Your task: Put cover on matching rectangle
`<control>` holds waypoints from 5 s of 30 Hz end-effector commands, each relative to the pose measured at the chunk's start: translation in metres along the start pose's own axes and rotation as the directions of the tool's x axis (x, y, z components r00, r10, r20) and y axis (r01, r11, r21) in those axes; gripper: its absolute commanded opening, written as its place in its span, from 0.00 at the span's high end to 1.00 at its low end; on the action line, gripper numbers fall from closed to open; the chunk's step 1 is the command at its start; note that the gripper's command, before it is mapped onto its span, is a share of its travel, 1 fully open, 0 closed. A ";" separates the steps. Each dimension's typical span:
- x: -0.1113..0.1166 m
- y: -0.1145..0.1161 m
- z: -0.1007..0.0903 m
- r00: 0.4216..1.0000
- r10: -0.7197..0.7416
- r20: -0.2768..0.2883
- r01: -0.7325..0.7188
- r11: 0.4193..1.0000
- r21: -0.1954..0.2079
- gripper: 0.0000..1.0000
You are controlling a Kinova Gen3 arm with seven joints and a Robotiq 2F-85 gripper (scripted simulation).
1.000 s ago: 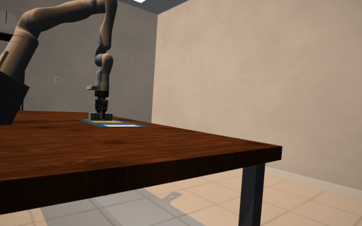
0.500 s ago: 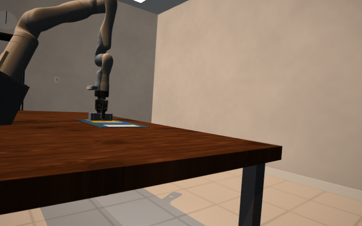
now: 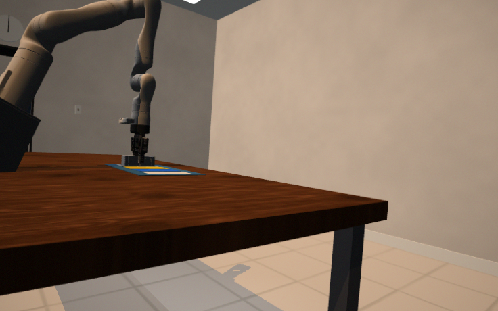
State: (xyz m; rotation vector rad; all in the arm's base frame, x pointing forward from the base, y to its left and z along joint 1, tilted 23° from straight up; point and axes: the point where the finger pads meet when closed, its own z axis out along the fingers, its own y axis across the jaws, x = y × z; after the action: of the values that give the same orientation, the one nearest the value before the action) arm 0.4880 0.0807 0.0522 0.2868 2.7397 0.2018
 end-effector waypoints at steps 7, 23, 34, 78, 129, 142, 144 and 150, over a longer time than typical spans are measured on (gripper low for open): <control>-0.001 0.000 -0.001 1.000 0.000 0.001 0.000 1.000 0.000 1.00; -0.001 0.000 -0.001 1.000 0.000 0.001 0.000 1.000 0.000 1.00; -0.001 0.000 -0.001 1.000 0.000 0.001 0.000 1.000 0.000 1.00; -0.001 0.000 -0.001 1.000 0.000 0.001 0.000 1.000 0.000 1.00; 0.000 0.000 -0.042 1.000 0.000 0.001 0.000 1.000 0.000 1.00; 0.000 0.000 -0.059 1.000 0.000 0.001 0.000 1.000 0.000 1.00; 0.000 0.000 -0.060 1.000 0.000 0.001 0.000 1.000 0.000 1.00; 0.000 0.000 -0.061 1.000 0.000 0.001 0.000 1.000 0.000 1.00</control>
State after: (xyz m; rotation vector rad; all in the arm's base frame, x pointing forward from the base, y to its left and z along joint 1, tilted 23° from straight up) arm 0.4650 0.0746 0.1073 0.2868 2.7398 0.2018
